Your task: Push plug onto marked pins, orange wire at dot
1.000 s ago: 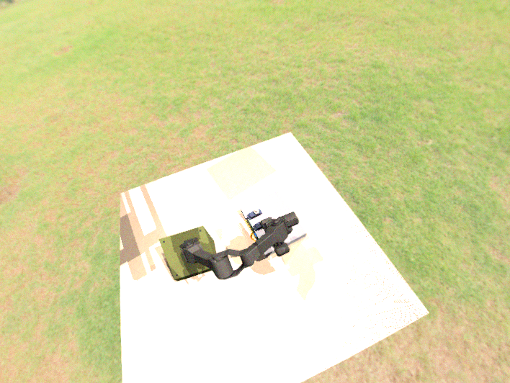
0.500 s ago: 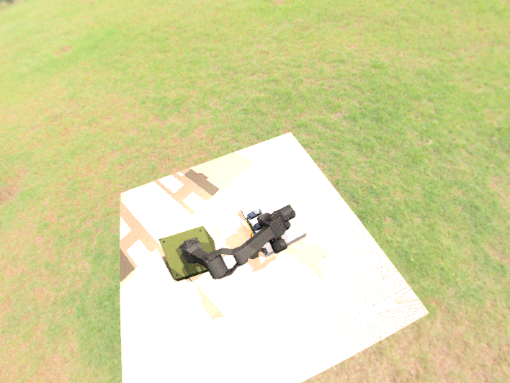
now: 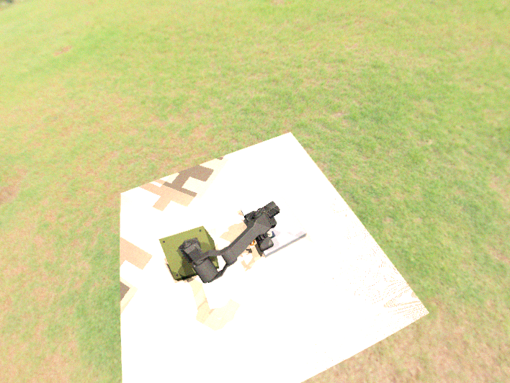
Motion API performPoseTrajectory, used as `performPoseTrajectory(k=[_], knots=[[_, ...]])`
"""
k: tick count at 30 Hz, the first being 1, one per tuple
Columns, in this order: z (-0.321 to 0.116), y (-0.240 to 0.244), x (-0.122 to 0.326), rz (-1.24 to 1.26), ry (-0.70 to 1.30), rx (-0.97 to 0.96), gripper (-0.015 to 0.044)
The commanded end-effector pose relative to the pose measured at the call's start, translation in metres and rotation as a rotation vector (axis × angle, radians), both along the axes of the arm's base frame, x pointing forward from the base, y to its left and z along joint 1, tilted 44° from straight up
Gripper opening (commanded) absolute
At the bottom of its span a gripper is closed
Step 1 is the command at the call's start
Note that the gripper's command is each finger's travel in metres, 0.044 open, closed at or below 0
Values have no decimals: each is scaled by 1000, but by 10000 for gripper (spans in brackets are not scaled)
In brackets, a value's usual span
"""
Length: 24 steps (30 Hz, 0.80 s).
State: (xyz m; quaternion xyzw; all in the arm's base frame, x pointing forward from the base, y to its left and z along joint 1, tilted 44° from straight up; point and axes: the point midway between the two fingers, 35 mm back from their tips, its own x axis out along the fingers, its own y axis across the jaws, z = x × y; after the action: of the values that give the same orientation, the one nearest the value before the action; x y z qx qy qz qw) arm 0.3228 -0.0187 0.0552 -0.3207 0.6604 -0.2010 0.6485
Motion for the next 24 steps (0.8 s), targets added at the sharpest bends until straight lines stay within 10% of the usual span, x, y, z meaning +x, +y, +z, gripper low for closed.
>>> performPoseTrajectory(k=[1,24], knots=[[-7,4,-21,1,8,3,0],[-29,6,-98,10,22,-4,0]])
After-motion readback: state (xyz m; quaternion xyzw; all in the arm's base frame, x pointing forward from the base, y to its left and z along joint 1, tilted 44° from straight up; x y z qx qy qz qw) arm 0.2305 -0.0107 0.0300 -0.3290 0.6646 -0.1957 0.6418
